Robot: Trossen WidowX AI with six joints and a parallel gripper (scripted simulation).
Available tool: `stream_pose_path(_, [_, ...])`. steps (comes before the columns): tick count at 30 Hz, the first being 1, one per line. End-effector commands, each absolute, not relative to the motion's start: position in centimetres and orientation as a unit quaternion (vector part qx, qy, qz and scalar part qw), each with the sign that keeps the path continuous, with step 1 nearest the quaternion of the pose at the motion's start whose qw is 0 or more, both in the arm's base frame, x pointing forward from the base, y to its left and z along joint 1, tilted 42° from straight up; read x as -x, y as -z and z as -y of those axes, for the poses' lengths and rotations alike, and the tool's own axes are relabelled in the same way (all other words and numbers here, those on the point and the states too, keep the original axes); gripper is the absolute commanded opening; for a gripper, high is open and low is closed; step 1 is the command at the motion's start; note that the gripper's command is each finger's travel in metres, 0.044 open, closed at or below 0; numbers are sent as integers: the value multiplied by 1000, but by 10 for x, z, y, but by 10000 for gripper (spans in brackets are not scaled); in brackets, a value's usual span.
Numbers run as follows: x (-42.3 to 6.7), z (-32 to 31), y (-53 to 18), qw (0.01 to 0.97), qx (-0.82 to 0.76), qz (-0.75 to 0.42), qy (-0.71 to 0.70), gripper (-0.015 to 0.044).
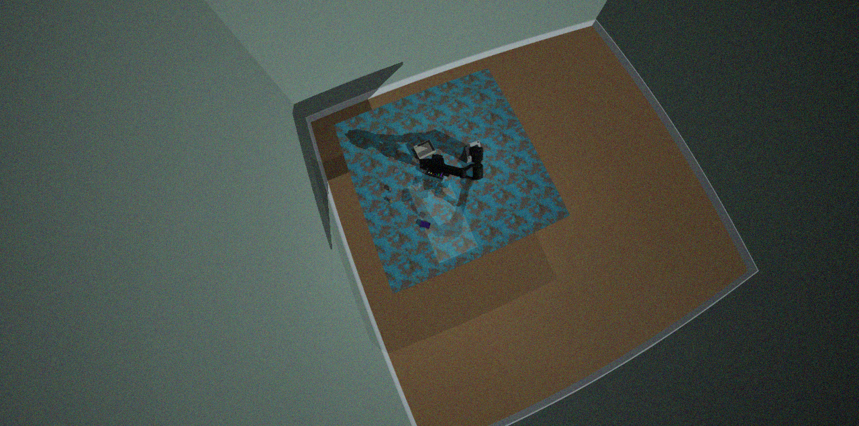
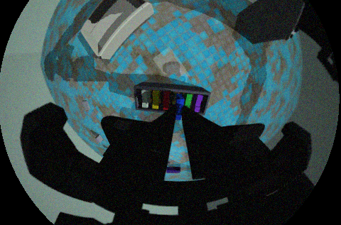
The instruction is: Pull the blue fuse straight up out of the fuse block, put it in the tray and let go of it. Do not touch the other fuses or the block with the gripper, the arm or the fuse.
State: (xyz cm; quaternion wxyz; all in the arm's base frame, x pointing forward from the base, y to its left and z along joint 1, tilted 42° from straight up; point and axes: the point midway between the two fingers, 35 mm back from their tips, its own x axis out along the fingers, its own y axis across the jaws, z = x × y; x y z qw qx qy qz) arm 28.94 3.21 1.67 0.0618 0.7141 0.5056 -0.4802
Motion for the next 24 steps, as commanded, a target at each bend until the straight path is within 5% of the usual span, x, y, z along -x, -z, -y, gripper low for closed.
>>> stream_pose_path(1, [-290,-30,-19,66,-715,-505,479,0])
stream_pose_path(24, [-289,-21,-29,65,-715,-505,479,0])
